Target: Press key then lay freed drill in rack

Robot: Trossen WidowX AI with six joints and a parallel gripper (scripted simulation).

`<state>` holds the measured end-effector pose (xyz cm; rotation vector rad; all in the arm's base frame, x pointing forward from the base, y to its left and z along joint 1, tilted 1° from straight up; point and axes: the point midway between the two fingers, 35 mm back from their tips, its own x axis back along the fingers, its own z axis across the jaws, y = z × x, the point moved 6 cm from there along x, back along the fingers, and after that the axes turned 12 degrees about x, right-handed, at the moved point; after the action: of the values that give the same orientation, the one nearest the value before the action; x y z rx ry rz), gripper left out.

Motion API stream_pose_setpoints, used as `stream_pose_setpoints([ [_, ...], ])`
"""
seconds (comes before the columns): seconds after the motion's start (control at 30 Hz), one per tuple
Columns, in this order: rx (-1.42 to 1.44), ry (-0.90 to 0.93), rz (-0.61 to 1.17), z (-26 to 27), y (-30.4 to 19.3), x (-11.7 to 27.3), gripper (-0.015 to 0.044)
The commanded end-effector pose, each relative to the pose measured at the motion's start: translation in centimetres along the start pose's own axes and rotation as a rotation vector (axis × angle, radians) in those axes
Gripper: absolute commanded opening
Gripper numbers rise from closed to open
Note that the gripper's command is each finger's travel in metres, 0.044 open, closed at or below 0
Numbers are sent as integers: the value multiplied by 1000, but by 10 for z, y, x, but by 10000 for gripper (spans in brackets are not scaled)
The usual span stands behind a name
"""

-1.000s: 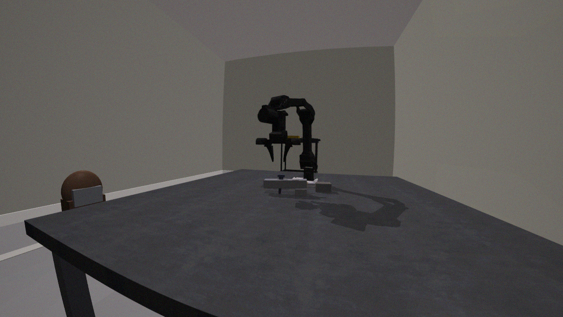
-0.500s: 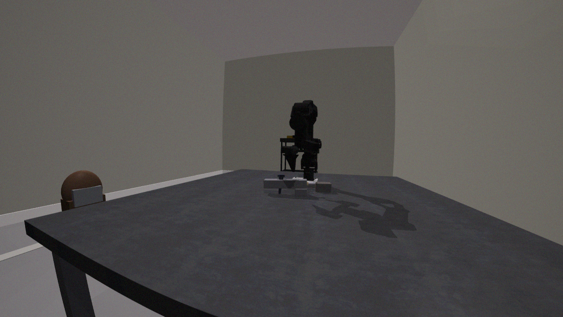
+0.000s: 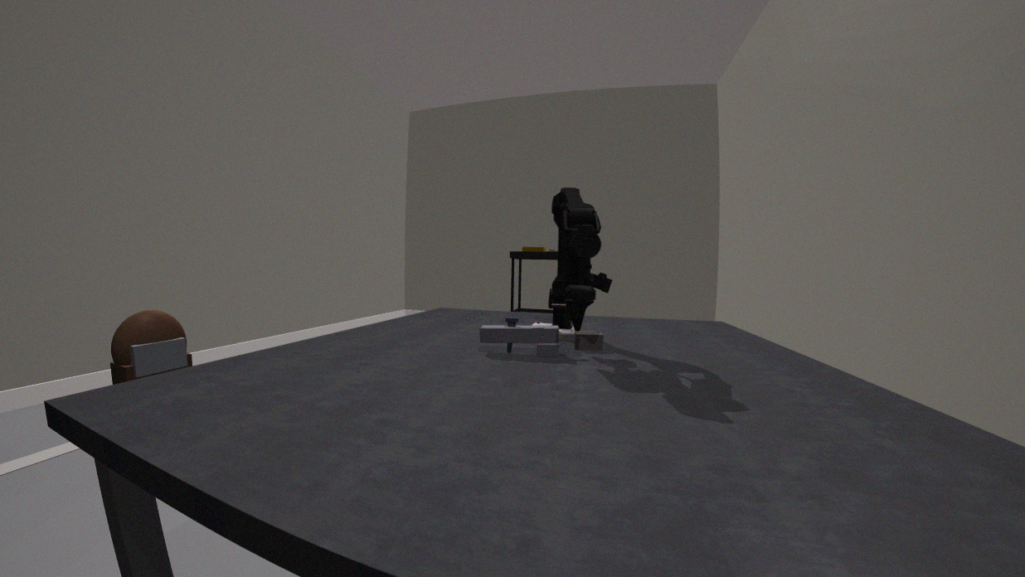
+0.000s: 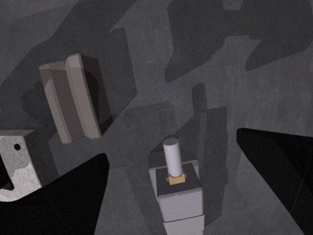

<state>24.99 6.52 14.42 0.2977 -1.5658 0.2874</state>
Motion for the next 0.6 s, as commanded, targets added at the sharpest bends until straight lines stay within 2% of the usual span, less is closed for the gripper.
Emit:
stream_pose_setpoints([
  [0.0, 11, -1, 0, 0, 1, -1, 440],
  [0.57, 11, -1, 1, 0, -5, -20, 440],
])
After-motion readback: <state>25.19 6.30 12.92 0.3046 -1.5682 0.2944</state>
